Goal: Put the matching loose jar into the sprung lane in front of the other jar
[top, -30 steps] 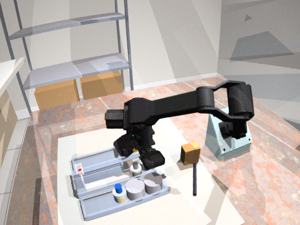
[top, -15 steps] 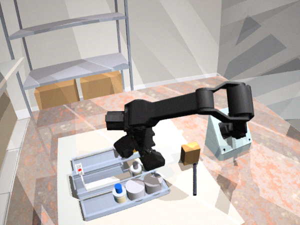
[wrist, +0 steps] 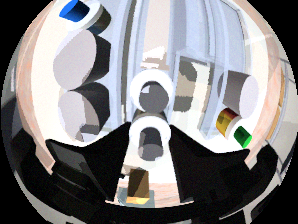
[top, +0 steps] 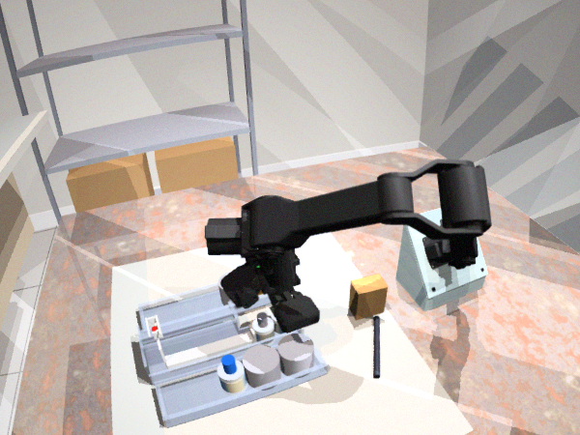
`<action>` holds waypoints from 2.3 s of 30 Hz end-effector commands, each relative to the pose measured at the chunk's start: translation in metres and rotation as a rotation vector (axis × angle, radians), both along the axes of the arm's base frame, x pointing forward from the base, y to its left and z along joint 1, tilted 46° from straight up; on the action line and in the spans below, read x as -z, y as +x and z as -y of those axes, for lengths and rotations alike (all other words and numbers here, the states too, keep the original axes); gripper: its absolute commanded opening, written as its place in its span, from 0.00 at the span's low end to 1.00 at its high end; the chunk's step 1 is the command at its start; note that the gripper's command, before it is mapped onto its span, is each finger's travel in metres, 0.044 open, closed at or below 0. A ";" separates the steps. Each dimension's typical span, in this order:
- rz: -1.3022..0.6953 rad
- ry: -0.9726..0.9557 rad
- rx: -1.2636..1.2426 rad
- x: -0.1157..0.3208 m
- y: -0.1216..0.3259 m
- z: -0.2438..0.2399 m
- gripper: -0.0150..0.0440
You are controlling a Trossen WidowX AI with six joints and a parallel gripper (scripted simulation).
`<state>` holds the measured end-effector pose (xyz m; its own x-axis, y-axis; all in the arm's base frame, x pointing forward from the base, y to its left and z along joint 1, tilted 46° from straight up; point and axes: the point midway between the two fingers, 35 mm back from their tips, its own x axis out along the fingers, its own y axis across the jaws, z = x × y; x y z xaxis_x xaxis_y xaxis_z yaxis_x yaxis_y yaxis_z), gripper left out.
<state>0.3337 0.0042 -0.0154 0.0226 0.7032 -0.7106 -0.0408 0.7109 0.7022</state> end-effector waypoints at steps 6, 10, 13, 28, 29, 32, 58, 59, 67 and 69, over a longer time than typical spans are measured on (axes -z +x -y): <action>0.013 0.012 0.000 0.001 0.002 -0.005 0.25; 0.013 0.012 0.000 0.002 0.002 -0.006 0.25; 0.013 0.012 0.000 0.003 0.002 -0.007 0.25; 0.013 0.012 0.000 0.004 0.001 -0.009 0.25; 0.013 0.012 0.000 0.004 0.001 -0.009 0.25; 0.013 0.012 0.000 0.004 0.000 -0.009 0.25; 0.013 0.012 0.000 0.005 -0.004 -0.009 0.25; 0.013 0.012 0.000 0.005 -0.004 -0.009 0.25; 0.012 0.012 0.000 0.005 -0.006 -0.009 0.25; 0.012 0.012 0.000 0.005 -0.006 -0.009 0.25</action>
<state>0.3264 0.0110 -0.0211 0.0234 0.7053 -0.7085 -0.0379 0.7088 0.7044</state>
